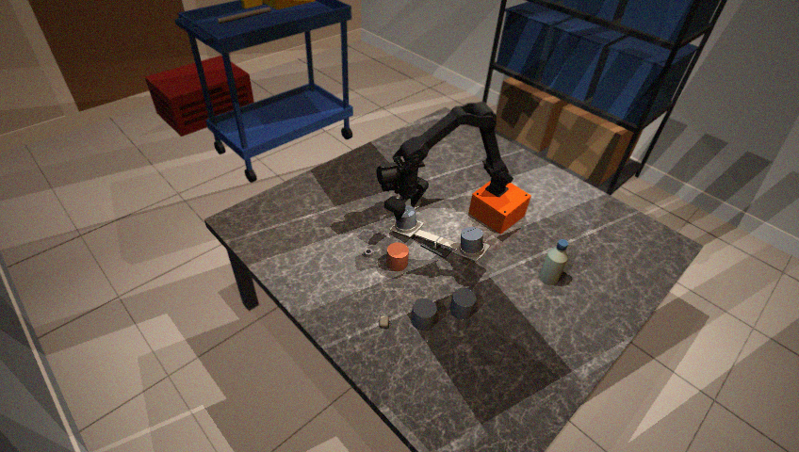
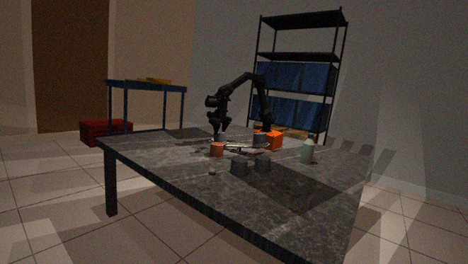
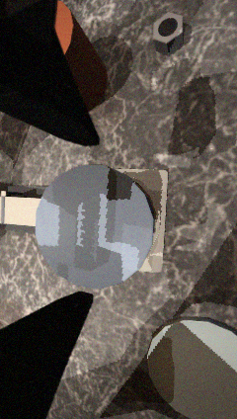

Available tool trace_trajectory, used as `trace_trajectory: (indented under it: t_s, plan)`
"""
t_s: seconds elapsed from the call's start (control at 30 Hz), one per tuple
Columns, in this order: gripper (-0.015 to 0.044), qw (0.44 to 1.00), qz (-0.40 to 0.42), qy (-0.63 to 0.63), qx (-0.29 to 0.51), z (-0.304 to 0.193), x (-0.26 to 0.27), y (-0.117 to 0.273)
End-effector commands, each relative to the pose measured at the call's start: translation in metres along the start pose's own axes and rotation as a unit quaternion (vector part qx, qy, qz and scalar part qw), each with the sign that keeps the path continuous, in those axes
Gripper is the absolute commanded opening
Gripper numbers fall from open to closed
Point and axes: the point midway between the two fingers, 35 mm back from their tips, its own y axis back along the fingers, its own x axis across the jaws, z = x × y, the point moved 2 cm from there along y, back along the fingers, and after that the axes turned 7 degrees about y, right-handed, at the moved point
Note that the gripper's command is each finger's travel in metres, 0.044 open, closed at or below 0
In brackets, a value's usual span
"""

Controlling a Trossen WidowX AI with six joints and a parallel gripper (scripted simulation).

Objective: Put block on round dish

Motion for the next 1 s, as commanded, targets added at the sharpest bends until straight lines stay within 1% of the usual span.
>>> trace_trajectory:
  t_s: [0.0, 0.7, 0.77, 0.97]
  plan:
    - [0.0440, 1.000, -0.004, -0.003, 0.002, -0.001, -0.002, -0.009]
    - [0.0440, 1.000, -0.003, -0.003, 0.002, -0.003, -0.003, -0.040]
    - [0.0387, 1.000, -0.003, -0.003, 0.002, -0.003, -0.003, -0.040]
    - [0.0348, 1.000, -0.003, -0.003, 0.002, -0.003, -0.003, -0.040]
